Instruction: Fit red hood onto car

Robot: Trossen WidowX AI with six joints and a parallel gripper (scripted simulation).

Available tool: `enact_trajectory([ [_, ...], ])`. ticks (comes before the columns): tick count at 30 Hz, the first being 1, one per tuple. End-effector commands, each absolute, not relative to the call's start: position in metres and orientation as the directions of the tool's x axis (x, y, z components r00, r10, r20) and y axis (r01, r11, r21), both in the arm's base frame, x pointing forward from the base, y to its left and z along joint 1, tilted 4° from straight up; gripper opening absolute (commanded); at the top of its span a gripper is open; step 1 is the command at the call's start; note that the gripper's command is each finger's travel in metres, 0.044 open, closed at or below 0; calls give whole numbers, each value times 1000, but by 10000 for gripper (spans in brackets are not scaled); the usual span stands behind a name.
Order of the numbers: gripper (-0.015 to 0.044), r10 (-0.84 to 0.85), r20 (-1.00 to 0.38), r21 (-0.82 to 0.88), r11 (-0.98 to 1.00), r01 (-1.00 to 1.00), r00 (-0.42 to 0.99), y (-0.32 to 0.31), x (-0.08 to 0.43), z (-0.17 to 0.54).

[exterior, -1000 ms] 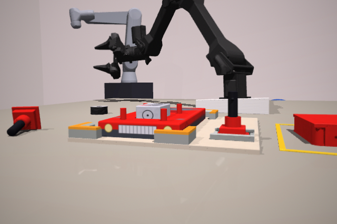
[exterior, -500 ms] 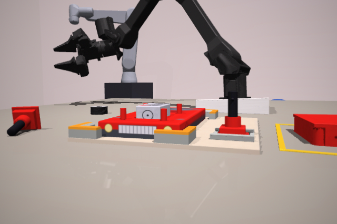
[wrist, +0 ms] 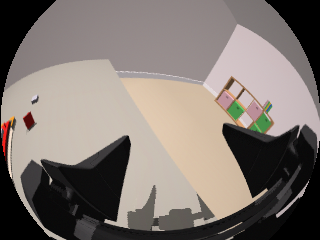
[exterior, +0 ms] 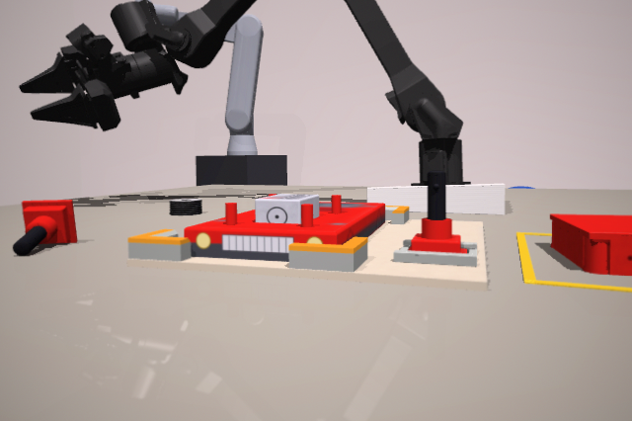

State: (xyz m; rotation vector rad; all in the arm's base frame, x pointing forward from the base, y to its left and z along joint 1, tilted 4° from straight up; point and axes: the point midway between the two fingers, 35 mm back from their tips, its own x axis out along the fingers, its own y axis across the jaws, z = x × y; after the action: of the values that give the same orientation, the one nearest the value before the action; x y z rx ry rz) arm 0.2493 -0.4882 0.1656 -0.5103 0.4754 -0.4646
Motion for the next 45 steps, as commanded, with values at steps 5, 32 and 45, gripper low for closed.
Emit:
enact_trajectory([
  [5,440,-407,-388,-449,867,216,827,-435,316,158],
  [32,440,58,-712,-15,995,-97,700,-172,462,104],
  [45,440,194,-860,108,973,-203,472,-21,455,80],
])
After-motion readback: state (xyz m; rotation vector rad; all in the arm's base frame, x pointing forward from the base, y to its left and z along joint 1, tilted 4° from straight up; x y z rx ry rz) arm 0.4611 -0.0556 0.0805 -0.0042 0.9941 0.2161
